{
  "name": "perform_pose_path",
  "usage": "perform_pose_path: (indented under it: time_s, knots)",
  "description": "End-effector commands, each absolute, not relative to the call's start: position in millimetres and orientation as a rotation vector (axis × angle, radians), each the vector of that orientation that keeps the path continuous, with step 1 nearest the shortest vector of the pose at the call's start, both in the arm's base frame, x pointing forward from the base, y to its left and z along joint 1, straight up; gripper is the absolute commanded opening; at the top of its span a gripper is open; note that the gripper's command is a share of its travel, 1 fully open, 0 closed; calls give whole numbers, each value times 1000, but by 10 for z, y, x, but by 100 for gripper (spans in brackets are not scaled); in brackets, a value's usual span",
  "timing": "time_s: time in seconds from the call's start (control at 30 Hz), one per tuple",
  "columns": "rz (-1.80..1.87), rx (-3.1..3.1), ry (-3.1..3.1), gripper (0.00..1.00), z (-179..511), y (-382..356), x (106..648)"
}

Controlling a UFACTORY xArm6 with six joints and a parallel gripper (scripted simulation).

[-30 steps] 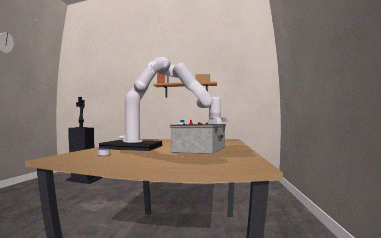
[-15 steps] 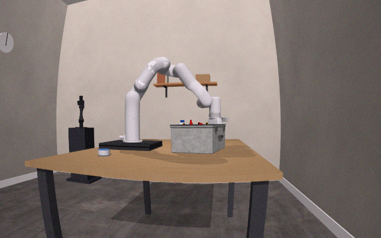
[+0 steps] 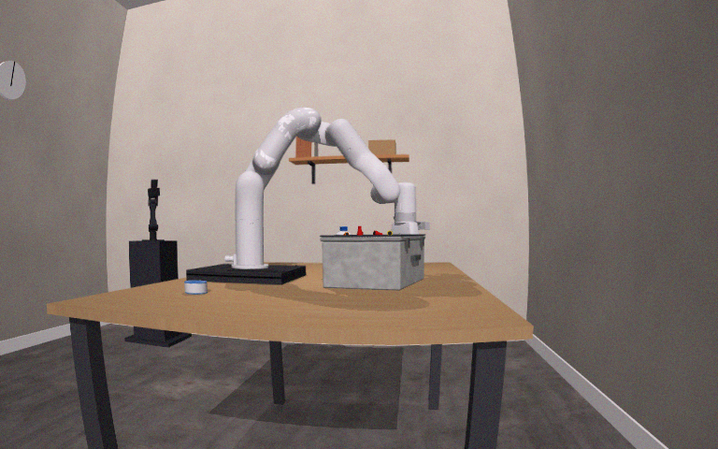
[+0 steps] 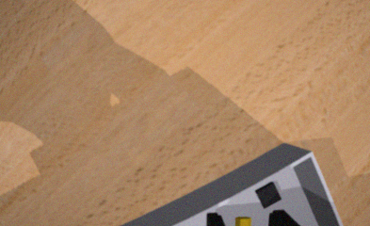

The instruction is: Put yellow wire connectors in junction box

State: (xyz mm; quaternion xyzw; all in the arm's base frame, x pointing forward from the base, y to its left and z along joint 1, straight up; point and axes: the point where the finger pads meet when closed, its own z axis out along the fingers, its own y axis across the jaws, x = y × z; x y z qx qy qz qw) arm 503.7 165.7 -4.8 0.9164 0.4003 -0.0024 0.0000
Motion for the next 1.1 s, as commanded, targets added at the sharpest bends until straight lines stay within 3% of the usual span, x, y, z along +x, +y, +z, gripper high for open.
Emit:
perform_pose_path:
  time_s: [0.0,0.3,0.8,1.07]
  knots:
    - [0,2878,1257,30,-28,1662,5054]
    - [0,2878,1257,30,109,1662,5054]
    - [0,2878,1257,30,1789,1663,5054]
    - [0,2878,1257,30,1941,1663,5054]
